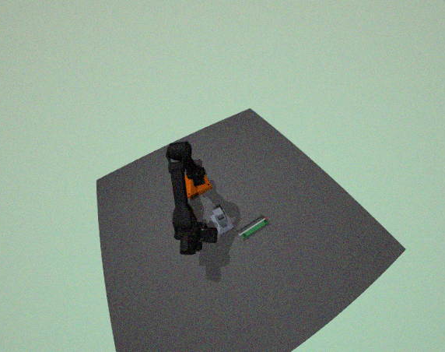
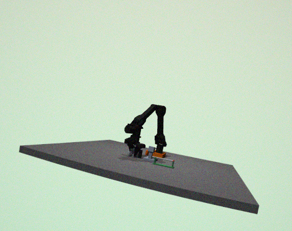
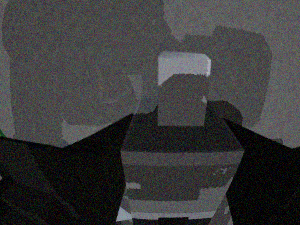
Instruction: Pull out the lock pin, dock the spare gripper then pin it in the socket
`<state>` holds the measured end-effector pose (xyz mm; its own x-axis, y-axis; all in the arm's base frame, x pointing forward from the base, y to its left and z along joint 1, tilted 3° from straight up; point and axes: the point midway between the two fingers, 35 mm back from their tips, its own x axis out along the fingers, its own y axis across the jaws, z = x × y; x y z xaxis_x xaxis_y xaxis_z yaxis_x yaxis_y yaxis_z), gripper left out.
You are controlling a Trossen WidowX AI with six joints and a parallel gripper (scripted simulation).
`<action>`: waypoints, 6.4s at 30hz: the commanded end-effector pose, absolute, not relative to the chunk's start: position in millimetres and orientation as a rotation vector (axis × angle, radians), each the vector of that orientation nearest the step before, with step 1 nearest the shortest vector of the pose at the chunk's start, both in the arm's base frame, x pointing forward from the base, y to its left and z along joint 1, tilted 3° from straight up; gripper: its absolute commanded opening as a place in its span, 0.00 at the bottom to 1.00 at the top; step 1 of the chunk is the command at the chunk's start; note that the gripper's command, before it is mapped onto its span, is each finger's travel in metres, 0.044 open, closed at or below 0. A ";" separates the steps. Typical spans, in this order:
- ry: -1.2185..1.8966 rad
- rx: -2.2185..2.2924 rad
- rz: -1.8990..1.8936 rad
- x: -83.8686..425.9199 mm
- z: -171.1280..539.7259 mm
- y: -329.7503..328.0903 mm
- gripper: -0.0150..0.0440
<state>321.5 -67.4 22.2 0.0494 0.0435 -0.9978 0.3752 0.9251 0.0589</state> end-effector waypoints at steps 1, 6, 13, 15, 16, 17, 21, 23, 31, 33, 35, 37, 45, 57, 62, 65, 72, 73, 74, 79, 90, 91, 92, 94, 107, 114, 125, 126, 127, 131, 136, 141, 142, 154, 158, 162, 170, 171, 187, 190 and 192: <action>1.508 0.343 -0.267 321.6 21.7 -67.9 0.52; 1.508 0.343 -0.267 321.6 21.8 -67.7 0.43; 1.508 0.343 -0.267 321.8 42.7 -68.8 0.25; 1.508 0.343 -0.268 321.2 53.3 -69.3 0.25; 1.508 0.343 -0.268 320.8 58.7 -69.4 0.25; 1.508 0.343 -0.268 320.3 64.0 -69.6 0.25; 1.508 0.343 -0.268 319.4 71.8 -69.8 0.25; 1.508 0.343 -0.268 319.4 71.8 -69.8 0.25; 1.524 0.225 -0.152 318.5 65.7 -70.2 0.25; 1.526 0.187 -0.116 318.2 66.2 -70.7 0.25; 1.526 0.150 -0.081 318.0 66.7 -71.1 0.25; 1.527 0.112 -0.045 317.8 67.1 -71.6 0.25; 1.522 -0.038 0.097 316.8 69.0 -73.4 0.25; 1.514 -0.129 0.181 316.3 68.0 -74.4 0.25; 1.508 -0.177 0.227 316.2 53.1 -74.2 0.25; 1.503 -0.214 0.263 315.6 41.5 -74.0 0.25; 1.502 -0.223 0.271 315.7 36.8 -73.9 0.25; 1.502 -0.223 0.271 315.9 35.3 -73.9 0.25; 1.502 -0.223 0.271 316.1 33.8 -73.9 0.25; 1.502 -0.223 0.271 317.1 25.7 -73.7 0.25; 1.507 -0.215 0.269 316.0 26.8 -73.5 0.65; 1.507 -0.215 0.269 316.0 26.8 -73.5 0.70; 1.507 -0.215 0.269 316.0 26.8 -73.5 0.74; 1.507 -0.215 0.269 316.0 26.8 -73.5 0.83; 1.522 -0.210 0.274 312.4 43.1 -73.3 1.00; 1.532 -0.206 0.276 310.3 54.6 -73.3 1.00; 1.549 -0.198 0.280 306.8 71.9 -73.1 1.00; 1.550 -0.197 0.281 306.5 73.4 -73.1 1.00; 1.552 -0.197 0.281 306.2 75.1 -73.1 1.00; 1.559 -0.194 0.283 305.5 70.2 -72.6 1.00; 1.559 -0.194 0.283 305.5 70.2 -72.6 1.00; 1.559 -0.194 0.283 305.5 70.2 -72.6 1.00; 1.559 -0.194 0.283 305.5 70.2 -72.6 1.00; 1.559 -0.194 0.282 304.2 118.4 -74.8 1.00; 1.559 -0.194 0.282 302.5 130.6 -74.9 1.00; 1.546 -0.059 0.167 303.4 122.4 -75.5 1.00; 1.392 0.685 -0.387 298.1 128.8 -80.6 1.00; 1.364 0.780 -0.450 297.4 129.7 -81.3 1.00; 0.908 1.896 -1.056 288.2 142.2 -88.1 1.00; 0.828 2.054 -1.123 286.4 144.5 -88.8 1.00; 0.776 2.155 -1.170 285.3 145.7 -89.0 1.00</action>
